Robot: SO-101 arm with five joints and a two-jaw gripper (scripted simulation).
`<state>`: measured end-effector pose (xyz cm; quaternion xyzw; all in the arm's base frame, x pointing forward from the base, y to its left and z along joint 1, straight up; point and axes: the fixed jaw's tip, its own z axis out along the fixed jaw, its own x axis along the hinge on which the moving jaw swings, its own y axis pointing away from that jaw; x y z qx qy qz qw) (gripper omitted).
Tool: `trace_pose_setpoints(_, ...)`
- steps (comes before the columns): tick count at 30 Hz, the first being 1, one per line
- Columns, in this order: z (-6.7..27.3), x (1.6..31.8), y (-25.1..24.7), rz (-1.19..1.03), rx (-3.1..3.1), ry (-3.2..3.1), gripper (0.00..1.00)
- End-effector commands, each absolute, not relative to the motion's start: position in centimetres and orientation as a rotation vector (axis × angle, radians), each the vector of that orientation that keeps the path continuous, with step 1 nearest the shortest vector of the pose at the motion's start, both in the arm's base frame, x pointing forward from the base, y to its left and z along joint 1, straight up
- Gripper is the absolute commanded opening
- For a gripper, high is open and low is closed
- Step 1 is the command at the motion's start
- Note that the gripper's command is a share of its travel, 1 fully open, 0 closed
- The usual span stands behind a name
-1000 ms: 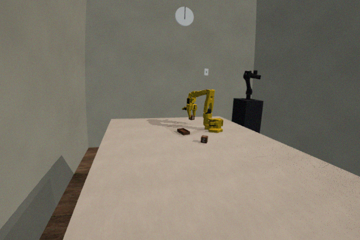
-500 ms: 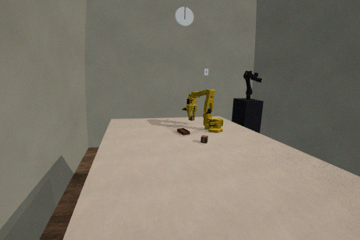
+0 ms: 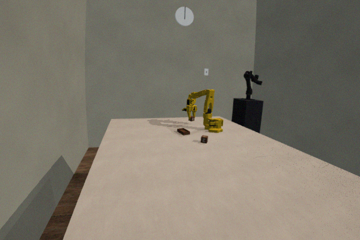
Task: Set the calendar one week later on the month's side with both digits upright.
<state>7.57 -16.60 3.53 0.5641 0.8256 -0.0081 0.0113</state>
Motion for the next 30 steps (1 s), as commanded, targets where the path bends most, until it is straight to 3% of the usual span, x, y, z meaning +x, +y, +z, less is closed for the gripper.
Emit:
trace_pose_setpoints(1,3.56,7.54,-17.01,-0.045,1.773,2.541,0.0)
trace_pose_setpoints(30,2.7,7.56,-17.04,-0.045,1.773,2.541,0.0)
